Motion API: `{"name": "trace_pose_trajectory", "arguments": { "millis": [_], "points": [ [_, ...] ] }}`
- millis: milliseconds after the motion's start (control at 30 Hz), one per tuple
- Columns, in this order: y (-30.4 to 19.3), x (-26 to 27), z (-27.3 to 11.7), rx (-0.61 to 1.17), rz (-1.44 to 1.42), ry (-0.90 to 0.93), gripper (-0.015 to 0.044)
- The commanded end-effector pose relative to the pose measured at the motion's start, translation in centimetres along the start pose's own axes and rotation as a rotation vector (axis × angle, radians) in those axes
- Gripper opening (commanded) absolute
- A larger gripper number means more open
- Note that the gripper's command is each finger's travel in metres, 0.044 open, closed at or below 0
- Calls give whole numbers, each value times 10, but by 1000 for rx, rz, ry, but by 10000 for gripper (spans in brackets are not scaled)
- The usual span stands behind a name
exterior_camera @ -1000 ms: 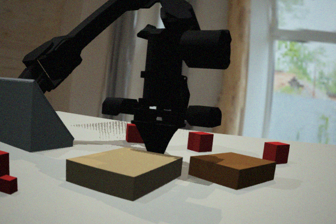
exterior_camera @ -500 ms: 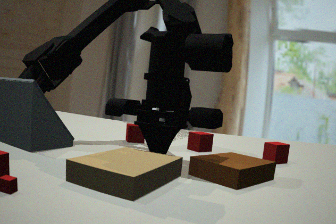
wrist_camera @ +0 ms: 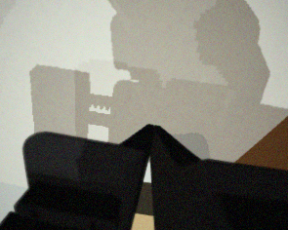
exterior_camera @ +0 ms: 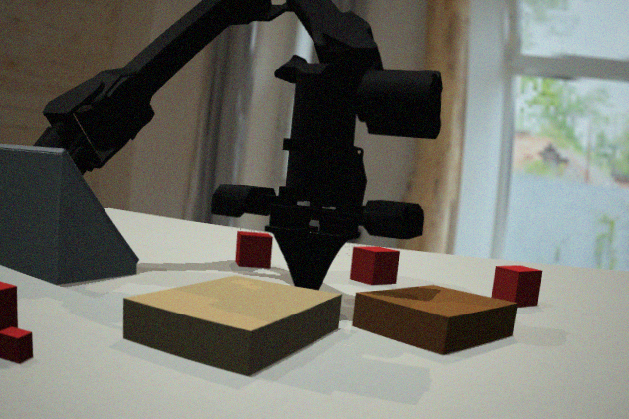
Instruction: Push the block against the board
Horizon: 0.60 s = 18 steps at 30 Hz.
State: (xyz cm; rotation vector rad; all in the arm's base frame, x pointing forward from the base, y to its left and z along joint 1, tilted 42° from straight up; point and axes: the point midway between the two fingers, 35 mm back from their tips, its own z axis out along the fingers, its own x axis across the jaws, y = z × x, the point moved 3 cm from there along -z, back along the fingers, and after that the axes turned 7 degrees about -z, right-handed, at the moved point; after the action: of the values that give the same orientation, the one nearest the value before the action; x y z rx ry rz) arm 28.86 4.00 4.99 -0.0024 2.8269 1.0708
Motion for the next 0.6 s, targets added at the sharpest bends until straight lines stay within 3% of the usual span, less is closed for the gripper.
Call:
{"name": "trace_pose_trajectory", "arguments": {
  "millis": [0, 100, 233, 567],
  "points": [
    [8, -1, -1, 2, 3, -3, 0],
    [5, -1, -3, 0, 0, 0, 0],
    [5, 0, -53, 3, 3, -3, 0],
    [0, 5, -57, 5, 90, -3, 0]
  ]
}}
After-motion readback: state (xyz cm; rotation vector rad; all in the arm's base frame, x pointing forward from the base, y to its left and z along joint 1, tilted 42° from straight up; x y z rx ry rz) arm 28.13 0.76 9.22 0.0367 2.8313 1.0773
